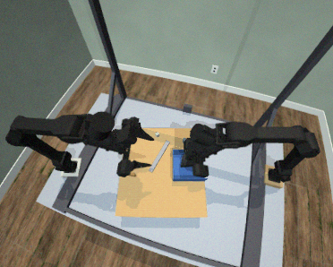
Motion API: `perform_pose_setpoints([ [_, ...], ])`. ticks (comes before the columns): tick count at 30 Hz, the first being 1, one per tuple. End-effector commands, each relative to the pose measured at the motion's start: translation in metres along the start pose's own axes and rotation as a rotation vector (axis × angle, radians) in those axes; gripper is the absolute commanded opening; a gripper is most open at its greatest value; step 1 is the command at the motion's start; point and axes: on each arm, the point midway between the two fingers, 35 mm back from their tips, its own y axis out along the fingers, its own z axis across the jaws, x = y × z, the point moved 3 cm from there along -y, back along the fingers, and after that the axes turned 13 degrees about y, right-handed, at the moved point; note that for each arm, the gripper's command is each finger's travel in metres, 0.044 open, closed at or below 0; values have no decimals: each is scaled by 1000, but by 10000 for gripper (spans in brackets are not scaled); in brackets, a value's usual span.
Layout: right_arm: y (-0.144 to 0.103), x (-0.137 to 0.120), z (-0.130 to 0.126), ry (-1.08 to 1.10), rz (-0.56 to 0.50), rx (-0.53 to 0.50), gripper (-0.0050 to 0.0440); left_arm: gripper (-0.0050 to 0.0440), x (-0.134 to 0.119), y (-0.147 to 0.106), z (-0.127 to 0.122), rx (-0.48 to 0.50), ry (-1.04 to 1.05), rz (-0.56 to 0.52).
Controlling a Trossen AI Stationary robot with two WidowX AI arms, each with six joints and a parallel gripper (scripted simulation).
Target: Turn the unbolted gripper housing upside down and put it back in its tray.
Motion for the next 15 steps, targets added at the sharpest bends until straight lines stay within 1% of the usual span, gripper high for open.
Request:
perform_pose_setpoints([
  [1, -10, 9, 2, -5, -31, 5, 437, 0, 5, -8, 1, 4, -3, -19],
  [15, -10, 9, 2, -5, -31, 5, 437, 0, 1, -10, 0, 4, -3, -18],
])
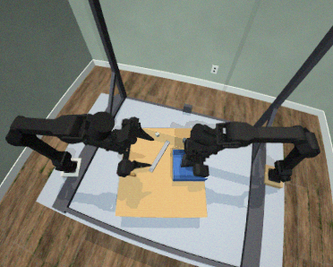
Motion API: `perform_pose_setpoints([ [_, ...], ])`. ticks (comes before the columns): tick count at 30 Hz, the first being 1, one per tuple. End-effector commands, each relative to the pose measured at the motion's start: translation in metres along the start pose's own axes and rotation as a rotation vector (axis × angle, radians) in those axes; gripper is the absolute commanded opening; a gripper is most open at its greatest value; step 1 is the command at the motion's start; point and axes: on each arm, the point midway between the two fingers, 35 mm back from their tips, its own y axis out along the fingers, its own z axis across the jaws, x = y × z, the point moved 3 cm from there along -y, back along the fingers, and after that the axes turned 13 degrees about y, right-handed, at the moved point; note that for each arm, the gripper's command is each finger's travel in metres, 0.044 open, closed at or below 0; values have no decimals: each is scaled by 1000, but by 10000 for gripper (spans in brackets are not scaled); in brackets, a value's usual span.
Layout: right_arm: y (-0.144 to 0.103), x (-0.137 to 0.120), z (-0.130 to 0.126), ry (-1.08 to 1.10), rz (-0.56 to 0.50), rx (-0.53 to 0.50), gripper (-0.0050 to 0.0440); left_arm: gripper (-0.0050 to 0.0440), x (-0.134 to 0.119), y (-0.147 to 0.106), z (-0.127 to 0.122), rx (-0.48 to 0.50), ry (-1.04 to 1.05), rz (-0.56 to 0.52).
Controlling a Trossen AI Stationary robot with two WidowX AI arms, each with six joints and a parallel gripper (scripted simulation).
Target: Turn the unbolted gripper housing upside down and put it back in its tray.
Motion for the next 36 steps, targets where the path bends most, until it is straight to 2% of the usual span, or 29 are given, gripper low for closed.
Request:
perform_pose_setpoints([
  [1, -10, 9, 2, -5, -31, 5, 437, 0, 2, -9, 1, 5, -3, -21],
  [36, -10, 9, 2, -5, -31, 5, 437, 0, -9, -12, -2, 5, -3, -20],
])
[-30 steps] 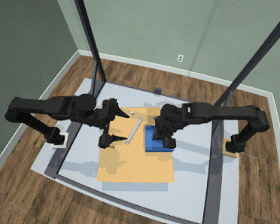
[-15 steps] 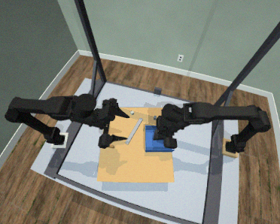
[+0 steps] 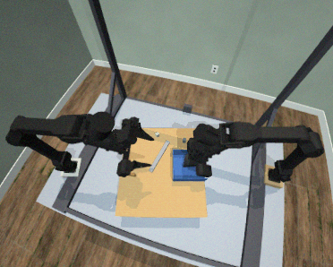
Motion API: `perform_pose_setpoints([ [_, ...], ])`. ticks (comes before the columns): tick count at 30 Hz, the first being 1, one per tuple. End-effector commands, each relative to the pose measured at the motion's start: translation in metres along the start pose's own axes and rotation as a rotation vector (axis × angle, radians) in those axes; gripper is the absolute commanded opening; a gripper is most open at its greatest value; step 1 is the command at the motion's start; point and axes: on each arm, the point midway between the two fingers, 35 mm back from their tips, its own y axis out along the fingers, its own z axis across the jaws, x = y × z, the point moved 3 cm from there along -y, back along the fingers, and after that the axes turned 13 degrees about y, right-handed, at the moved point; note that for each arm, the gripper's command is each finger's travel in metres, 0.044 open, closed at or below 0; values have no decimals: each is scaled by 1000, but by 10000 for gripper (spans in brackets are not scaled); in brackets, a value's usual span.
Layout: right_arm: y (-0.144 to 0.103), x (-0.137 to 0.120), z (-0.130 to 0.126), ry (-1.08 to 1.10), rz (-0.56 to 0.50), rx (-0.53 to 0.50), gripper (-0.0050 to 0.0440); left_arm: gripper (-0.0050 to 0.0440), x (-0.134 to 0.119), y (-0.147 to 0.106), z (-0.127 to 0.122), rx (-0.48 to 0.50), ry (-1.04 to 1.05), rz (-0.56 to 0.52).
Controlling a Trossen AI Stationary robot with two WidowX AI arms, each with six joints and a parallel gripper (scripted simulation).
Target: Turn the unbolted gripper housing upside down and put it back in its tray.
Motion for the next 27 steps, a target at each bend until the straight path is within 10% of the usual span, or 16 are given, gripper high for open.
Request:
perform_pose_setpoints([
  [1, -10, 9, 2, -5, -31, 5, 437, 0, 0, -7, 0, 5, -2, -15],
  [27, -10, 9, 2, -5, -31, 5, 437, 0, -7, -11, -2, 5, -2, -14],
])
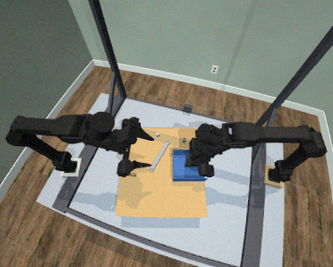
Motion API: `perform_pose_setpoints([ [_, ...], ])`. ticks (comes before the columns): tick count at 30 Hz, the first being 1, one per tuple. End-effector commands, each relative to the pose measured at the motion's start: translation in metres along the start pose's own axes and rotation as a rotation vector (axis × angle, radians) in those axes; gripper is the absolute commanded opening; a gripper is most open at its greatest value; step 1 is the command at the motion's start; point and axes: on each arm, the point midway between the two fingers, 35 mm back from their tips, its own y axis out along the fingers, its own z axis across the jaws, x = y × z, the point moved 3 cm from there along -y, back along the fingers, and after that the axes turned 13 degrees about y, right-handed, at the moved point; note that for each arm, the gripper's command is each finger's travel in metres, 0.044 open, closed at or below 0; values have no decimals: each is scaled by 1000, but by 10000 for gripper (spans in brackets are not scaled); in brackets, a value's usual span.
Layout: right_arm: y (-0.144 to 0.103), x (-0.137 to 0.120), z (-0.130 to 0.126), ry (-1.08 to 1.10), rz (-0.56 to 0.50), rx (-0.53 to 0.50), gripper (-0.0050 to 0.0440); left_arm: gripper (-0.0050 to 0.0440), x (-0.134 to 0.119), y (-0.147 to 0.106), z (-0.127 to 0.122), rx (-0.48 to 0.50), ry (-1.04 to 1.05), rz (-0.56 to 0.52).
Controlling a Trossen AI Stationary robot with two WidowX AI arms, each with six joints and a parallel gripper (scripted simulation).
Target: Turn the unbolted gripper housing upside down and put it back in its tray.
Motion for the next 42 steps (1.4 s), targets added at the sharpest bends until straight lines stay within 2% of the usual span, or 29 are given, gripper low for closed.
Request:
perform_pose_setpoints([
  [1, -10, 9, 2, -5, -31, 5, 437, 0, -1, -7, 0, 4, -2, -13],
  [42, -10, 9, 2, -5, -31, 5, 437, 0, -11, -13, -3, 4, -2, -12],
])
